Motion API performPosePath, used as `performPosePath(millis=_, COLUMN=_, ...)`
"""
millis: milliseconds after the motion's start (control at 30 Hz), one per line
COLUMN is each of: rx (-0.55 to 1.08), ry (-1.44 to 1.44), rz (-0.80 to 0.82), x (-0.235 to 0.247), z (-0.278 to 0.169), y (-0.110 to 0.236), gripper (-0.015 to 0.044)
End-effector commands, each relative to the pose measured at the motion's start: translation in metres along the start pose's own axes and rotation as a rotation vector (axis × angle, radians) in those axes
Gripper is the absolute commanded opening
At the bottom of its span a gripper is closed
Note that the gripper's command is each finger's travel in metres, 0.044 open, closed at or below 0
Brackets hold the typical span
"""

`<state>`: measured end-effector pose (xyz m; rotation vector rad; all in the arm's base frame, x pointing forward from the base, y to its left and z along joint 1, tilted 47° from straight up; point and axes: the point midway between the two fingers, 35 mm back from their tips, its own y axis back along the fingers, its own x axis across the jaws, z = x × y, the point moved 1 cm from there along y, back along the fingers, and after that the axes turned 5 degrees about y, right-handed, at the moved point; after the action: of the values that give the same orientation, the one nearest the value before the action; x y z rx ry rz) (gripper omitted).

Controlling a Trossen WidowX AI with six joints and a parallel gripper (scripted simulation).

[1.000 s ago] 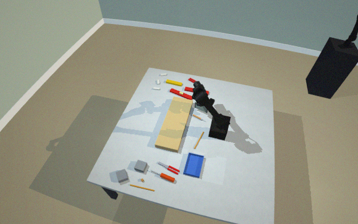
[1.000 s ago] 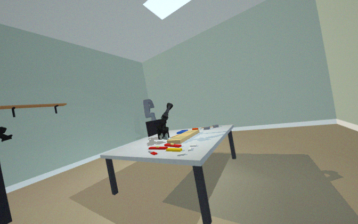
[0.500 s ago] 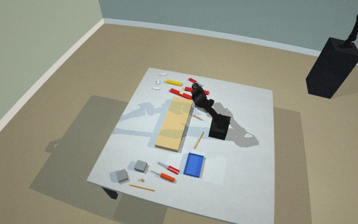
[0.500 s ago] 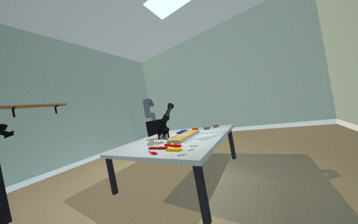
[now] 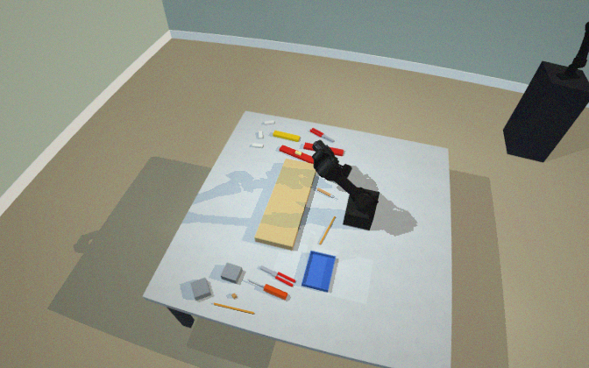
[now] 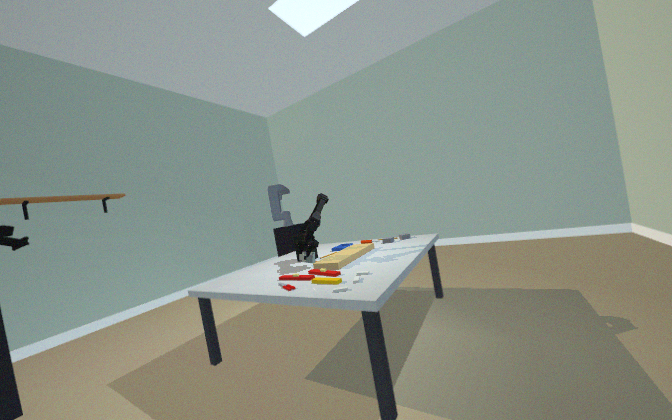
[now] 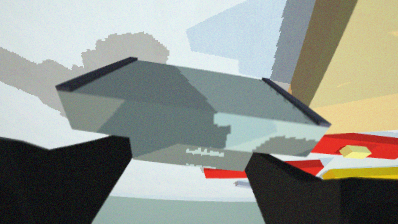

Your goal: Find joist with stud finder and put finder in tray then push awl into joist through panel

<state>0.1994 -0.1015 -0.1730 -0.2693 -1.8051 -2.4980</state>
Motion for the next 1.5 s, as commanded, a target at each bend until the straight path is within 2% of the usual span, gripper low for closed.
performPosePath(millis=0, rx=0.046, ry=-0.003, rz=-0.003, x=-0.001, z=0.0, y=0.002, gripper=0.0)
performPosePath(millis=1467, rx=0.327, ry=-0.008, rz=0.026, x=-0.002, z=0.011, y=-0.001, gripper=0.0)
